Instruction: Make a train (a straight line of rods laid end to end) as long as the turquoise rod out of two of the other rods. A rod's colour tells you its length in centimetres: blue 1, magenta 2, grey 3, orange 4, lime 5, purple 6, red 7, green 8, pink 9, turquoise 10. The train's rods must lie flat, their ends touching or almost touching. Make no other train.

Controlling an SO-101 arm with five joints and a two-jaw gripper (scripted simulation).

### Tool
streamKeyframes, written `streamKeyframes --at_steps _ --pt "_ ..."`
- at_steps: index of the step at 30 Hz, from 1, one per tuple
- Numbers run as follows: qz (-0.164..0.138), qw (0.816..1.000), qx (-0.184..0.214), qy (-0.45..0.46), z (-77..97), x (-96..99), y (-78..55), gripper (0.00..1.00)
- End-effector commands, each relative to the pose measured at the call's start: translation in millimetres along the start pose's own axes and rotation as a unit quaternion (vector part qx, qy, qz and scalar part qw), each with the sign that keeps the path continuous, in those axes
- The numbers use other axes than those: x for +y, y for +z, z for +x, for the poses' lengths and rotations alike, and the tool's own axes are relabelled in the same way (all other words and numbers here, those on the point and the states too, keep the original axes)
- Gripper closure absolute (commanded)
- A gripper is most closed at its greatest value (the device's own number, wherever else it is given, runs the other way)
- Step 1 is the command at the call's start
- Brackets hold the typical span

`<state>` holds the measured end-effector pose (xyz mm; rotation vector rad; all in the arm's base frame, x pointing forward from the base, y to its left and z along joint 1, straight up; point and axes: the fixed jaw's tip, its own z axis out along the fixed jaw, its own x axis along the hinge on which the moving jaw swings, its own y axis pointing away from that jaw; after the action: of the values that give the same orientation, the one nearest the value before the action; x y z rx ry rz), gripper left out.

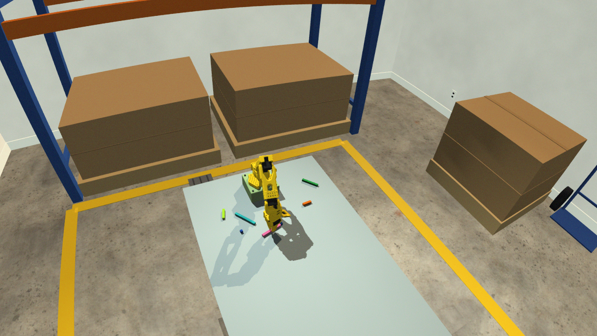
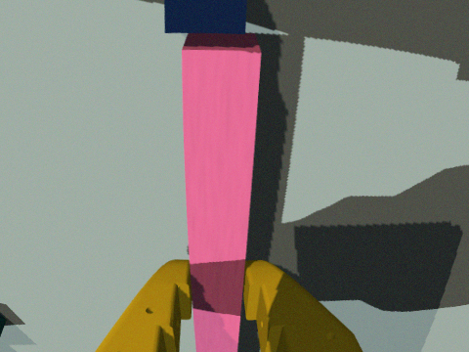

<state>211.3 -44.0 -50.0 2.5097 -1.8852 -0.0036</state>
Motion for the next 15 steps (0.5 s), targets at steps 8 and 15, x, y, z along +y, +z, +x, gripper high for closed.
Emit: streamKeyframes --at_steps 8,15 --pt "0.005 1.0 0.002 -0.001 -0.7 -3.1 -2.6 0.94" --pt "0.005 1.0 0.002 -0.001 -0.7 -3.1 -2.6 0.91"
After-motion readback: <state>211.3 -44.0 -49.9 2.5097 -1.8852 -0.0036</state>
